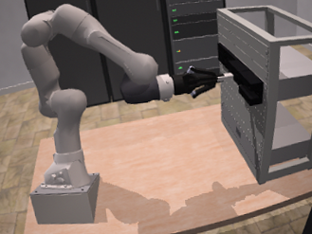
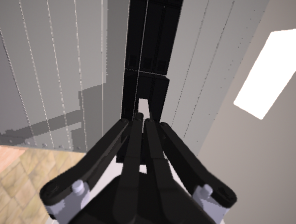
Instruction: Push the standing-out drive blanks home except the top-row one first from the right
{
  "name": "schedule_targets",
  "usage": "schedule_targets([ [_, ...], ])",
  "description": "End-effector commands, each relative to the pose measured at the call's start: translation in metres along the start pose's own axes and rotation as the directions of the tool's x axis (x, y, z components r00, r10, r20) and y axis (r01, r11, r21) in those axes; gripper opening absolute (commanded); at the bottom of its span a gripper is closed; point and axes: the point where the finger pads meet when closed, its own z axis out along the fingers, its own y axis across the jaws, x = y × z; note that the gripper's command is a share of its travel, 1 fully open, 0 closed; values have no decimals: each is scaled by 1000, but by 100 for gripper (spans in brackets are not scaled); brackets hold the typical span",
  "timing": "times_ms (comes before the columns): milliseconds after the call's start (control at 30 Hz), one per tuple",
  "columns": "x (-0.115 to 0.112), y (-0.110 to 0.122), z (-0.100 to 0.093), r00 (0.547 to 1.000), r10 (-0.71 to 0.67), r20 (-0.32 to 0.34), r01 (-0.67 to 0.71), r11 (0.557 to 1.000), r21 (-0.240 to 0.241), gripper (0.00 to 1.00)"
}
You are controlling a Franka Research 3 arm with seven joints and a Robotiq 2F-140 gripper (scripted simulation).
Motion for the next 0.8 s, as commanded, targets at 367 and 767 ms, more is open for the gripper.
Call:
schedule_targets([
  [367,0,1,7,1000,11,-1,-11,1000,-2,0],
  [767,0,0,17,1000,10,-2,-10,1000,1,0],
])
